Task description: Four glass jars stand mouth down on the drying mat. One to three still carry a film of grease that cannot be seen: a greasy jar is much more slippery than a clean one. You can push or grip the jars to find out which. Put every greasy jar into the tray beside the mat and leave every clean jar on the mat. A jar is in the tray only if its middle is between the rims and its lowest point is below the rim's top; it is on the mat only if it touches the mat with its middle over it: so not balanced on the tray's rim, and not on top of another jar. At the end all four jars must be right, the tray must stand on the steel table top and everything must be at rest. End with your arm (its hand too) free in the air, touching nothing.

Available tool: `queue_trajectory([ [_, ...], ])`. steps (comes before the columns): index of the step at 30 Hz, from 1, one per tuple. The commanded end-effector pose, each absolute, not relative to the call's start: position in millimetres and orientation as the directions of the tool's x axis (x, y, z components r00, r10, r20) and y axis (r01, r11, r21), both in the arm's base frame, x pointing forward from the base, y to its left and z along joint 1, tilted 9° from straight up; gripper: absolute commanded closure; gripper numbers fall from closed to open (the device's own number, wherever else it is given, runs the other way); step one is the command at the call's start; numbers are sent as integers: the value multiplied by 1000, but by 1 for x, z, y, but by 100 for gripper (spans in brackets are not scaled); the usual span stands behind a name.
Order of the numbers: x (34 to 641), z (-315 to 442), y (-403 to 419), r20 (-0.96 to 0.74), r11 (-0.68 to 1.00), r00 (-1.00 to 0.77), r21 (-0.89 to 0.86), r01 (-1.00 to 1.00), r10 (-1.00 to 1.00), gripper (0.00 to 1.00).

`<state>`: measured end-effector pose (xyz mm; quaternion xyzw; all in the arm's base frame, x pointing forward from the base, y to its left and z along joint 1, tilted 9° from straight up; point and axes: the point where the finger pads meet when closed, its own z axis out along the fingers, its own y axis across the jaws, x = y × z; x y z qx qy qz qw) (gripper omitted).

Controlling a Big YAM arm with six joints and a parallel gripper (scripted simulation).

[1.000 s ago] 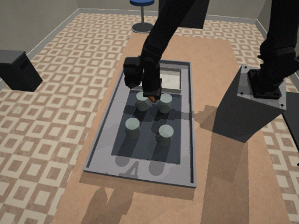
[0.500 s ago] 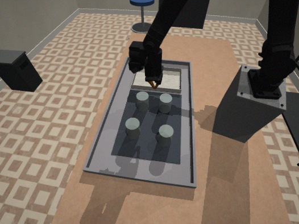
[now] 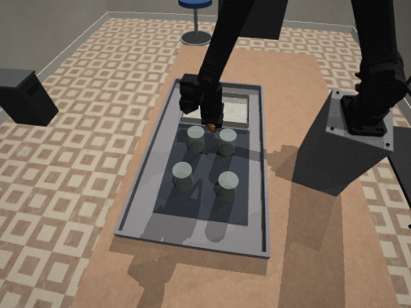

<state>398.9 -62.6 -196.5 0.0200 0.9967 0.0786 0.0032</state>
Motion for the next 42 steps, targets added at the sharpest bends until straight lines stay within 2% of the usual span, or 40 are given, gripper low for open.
queue_trajectory([
  [1, 419, -206, -59, -43, 988, -999, 152, 21, 28, 100],
  [42, 414, -222, -59, -43, 988, -999, 152, 21, 28, 100],
])
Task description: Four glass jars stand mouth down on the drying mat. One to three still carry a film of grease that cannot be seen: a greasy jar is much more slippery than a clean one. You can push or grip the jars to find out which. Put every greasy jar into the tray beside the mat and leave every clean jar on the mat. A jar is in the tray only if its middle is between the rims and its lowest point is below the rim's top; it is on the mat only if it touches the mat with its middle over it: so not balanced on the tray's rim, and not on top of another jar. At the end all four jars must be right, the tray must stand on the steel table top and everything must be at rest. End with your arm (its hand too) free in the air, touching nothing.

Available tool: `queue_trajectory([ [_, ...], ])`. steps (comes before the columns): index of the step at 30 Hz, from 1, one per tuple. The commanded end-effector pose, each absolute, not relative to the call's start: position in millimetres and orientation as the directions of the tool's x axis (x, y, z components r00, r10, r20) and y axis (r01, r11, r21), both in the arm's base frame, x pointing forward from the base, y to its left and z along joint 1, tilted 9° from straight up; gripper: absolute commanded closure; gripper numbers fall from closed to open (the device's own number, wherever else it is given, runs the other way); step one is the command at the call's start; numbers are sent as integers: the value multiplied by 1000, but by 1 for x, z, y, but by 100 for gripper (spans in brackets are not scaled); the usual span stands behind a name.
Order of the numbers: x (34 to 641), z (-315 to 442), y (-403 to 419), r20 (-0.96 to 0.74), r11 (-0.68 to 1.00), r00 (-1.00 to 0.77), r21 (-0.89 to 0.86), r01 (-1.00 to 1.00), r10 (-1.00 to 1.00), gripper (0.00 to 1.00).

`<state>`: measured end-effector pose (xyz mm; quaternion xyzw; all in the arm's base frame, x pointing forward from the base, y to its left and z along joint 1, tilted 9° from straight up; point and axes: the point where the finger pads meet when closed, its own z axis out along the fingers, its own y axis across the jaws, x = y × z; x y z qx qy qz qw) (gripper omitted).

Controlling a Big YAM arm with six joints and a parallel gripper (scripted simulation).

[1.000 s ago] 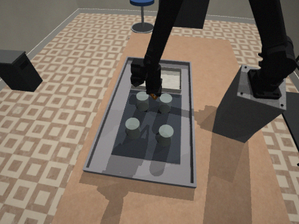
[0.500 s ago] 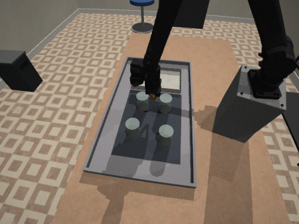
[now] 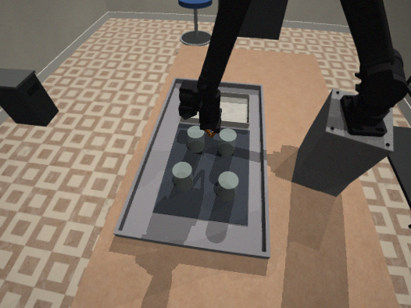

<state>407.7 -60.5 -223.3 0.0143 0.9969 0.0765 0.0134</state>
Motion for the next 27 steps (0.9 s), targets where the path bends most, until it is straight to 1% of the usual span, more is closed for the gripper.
queue_trajectory([
  [1, 414, -222, -59, -43, 988, -999, 152, 21, 28, 100],
  [27, 413, -222, -58, -43, 988, -999, 152, 21, 28, 100],
])
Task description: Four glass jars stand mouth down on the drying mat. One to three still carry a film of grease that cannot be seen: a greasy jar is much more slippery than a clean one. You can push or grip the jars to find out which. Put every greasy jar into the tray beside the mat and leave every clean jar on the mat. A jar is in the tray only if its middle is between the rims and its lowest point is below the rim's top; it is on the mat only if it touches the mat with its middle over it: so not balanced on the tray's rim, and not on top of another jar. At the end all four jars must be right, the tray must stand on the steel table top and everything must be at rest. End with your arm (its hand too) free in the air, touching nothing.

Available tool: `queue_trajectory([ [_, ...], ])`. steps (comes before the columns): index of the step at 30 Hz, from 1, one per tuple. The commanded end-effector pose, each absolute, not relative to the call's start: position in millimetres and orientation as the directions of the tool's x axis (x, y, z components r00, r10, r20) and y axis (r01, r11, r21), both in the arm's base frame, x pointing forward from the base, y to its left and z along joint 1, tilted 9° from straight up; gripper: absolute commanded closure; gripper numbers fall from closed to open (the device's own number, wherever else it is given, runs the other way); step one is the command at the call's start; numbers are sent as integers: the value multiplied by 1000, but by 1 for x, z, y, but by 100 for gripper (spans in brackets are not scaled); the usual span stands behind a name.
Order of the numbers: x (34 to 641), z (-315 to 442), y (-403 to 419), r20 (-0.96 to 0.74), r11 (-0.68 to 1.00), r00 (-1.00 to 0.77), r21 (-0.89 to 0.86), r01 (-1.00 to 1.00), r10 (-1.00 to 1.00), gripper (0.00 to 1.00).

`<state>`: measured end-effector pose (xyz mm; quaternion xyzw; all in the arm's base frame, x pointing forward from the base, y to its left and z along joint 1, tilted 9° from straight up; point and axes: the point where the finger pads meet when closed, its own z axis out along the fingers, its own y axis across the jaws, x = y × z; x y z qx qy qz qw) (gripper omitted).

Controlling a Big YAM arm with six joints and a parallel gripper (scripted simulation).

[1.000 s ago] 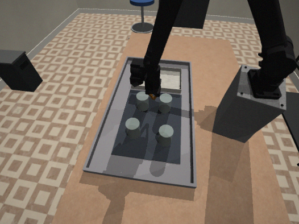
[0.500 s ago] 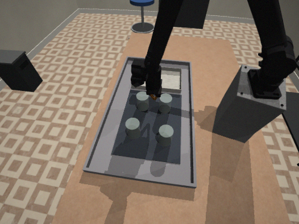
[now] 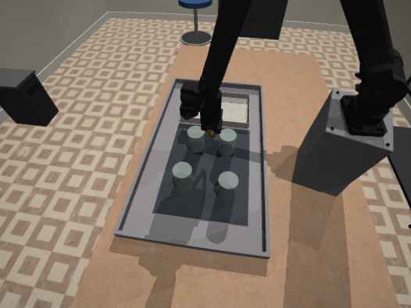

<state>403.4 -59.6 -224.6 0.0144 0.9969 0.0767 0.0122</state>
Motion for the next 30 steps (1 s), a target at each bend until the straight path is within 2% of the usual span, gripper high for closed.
queue_trajectory([
  [1, 413, -222, -58, -43, 988, -999, 152, 21, 28, 100],
  [30, 416, -222, -59, -43, 988, -999, 152, 21, 28, 100],
])
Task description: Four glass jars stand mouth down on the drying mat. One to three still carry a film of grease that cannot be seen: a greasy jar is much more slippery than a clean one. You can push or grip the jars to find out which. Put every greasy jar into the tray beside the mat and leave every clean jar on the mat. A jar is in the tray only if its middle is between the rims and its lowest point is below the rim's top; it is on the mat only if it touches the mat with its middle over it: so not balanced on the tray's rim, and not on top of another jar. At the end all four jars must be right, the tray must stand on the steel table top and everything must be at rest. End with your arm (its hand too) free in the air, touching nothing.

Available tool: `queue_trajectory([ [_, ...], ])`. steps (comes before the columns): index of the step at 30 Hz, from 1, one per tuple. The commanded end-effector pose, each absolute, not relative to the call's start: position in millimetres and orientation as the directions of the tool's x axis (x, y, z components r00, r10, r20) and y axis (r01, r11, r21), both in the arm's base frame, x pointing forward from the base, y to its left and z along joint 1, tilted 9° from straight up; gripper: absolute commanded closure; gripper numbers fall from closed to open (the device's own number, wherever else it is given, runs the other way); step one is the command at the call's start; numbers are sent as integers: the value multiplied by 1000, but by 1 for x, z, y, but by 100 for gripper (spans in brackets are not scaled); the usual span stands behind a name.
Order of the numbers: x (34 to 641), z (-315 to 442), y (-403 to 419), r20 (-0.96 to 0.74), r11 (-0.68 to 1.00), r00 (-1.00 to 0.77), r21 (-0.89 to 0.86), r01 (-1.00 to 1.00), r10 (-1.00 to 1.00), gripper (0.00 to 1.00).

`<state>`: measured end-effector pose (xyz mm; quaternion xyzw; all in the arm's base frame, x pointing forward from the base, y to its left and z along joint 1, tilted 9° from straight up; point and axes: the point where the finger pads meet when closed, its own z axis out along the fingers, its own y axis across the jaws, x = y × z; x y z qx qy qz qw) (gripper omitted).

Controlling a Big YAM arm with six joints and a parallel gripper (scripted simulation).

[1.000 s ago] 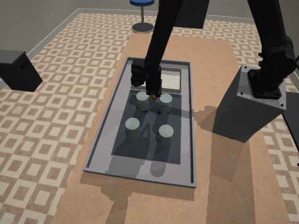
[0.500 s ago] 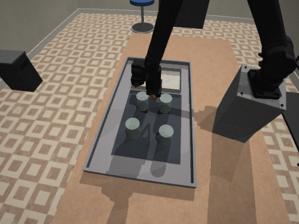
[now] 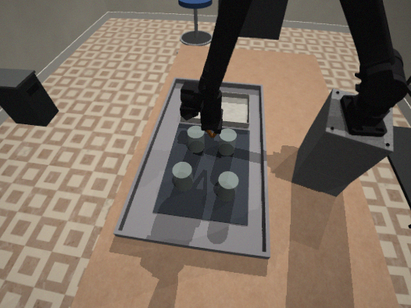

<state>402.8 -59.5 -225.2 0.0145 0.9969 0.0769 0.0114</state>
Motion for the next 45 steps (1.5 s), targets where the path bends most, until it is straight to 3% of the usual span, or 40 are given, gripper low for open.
queue_trajectory([
  [1, 416, -222, -59, -43, 988, -999, 152, 21, 28, 100],
  [45, 421, -222, -59, -43, 988, -999, 152, 21, 28, 100],
])
